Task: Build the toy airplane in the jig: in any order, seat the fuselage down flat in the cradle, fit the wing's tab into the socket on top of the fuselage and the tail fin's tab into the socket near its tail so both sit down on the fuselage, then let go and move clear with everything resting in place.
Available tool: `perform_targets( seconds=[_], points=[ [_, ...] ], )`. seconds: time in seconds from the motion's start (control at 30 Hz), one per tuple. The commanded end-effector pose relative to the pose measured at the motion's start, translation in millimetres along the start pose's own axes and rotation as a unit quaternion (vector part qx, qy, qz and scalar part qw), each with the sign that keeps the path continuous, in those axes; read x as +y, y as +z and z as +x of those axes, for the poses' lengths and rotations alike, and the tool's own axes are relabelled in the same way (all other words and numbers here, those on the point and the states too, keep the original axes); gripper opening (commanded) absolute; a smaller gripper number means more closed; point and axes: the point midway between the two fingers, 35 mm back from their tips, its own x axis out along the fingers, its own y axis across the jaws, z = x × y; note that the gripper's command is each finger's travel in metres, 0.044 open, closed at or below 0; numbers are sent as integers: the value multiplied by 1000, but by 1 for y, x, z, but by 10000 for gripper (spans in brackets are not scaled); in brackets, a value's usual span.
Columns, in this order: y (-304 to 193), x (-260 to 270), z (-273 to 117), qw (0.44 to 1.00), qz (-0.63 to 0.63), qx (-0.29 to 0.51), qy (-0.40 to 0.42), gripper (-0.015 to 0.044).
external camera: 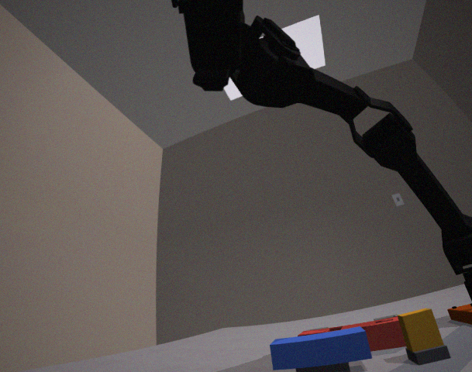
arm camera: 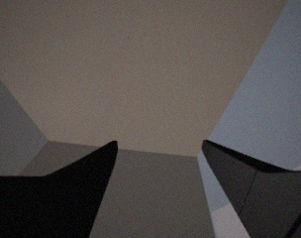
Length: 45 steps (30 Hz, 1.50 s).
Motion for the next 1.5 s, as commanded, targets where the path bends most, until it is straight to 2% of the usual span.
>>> perform_targets(
  seconds=[0.0, 0.1, 0.4, 0.57, 0.73, 0.93, 1.17, 1.33, 1.47],
  points=[
    [0, 0, 0, 1000, 0, 0, 0, 426],
    [13, -4, -16, 999, 1, -37, -16, 440],
    [64, -46, -131, 960, 10, -233, -156, 440],
    [64, -76, -206, 915, 21, -308, -262, 440],
    [41, -104, -281, 857, 42, -349, -377, 440],
    [-15, -133, -365, 779, 82, -348, -515, 440],
    [-113, -151, -441, 689, 148, -276, -653, 440],
    [-192, -151, -475, 637, 202, -185, -720, 440],
    [-203, -150, -478, 631, 210, -171, -727, 440]
  ],
)
